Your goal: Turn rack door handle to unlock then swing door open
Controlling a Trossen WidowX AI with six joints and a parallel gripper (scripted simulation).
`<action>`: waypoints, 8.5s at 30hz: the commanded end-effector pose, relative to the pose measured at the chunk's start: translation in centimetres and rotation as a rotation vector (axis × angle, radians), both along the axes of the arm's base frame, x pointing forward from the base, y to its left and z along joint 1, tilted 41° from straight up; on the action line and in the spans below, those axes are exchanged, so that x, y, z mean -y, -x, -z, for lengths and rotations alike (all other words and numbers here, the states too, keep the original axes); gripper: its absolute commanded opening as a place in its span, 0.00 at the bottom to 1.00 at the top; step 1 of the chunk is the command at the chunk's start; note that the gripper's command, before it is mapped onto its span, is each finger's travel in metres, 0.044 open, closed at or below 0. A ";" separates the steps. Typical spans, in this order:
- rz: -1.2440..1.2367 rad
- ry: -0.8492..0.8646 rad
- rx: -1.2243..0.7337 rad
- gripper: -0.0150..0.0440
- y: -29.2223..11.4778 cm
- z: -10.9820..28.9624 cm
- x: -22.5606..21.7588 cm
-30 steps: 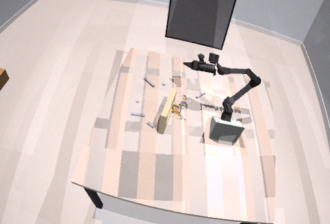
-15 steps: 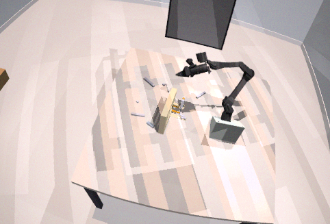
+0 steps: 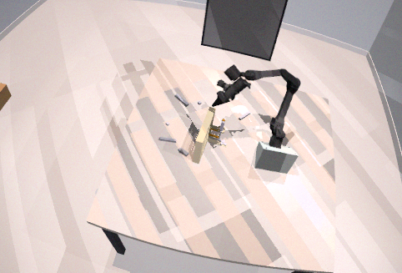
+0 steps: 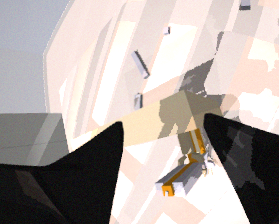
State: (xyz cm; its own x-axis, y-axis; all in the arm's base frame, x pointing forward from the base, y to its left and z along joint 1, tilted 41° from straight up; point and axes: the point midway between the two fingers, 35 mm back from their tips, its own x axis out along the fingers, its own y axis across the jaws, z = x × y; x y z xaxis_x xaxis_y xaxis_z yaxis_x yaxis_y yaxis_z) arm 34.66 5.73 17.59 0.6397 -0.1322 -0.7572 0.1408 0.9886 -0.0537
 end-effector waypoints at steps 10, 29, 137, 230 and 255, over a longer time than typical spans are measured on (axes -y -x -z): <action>0.067 0.160 -0.285 0.74 1.7 3.1 -1.6; 0.120 0.548 -0.599 0.74 4.5 4.6 -3.2; 1.441 -0.139 0.157 0.28 4.0 9.8 1.2; -0.851 0.944 -0.999 0.74 4.0 9.8 1.2; -1.500 1.111 -1.180 0.48 4.0 9.8 1.2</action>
